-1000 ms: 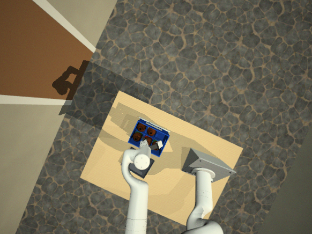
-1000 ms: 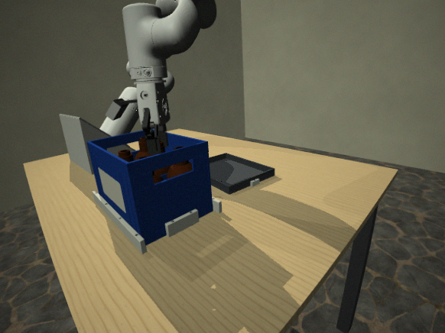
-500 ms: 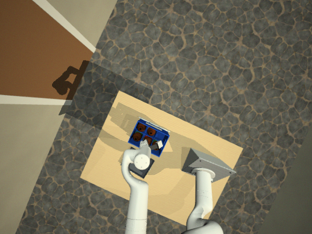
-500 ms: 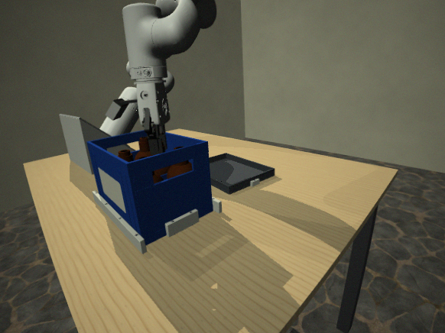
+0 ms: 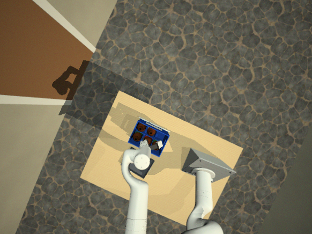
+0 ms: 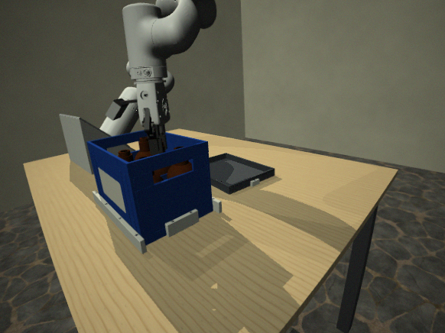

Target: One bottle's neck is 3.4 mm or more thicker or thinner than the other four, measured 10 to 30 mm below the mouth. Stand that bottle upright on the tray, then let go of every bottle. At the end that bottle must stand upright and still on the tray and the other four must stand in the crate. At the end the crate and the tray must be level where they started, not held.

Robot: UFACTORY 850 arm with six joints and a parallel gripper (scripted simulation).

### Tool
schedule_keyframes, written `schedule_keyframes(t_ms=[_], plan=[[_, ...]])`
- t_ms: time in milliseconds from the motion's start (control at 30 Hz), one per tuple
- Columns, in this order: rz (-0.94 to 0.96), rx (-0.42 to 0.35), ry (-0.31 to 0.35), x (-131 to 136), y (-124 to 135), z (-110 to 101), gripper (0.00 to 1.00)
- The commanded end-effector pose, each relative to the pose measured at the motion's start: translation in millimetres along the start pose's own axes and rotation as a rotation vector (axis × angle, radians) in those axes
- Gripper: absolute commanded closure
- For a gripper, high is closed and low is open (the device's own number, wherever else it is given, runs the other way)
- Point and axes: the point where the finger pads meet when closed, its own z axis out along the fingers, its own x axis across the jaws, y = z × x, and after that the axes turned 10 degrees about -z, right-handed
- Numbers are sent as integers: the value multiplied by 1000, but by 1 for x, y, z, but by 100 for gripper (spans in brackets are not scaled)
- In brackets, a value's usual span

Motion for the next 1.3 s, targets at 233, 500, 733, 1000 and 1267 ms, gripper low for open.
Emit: schedule_keyframes(t_ms=[233,500,733,1000,1267], plan=[[-1,0,-2,-1,0,-1,100],[-1,0,-2,-1,0,-1,100],[-1,0,-2,-1,0,-1,100],[-1,0,-2,-1,0,-4,100],[-1,0,-2,-1,1,-10,100]])
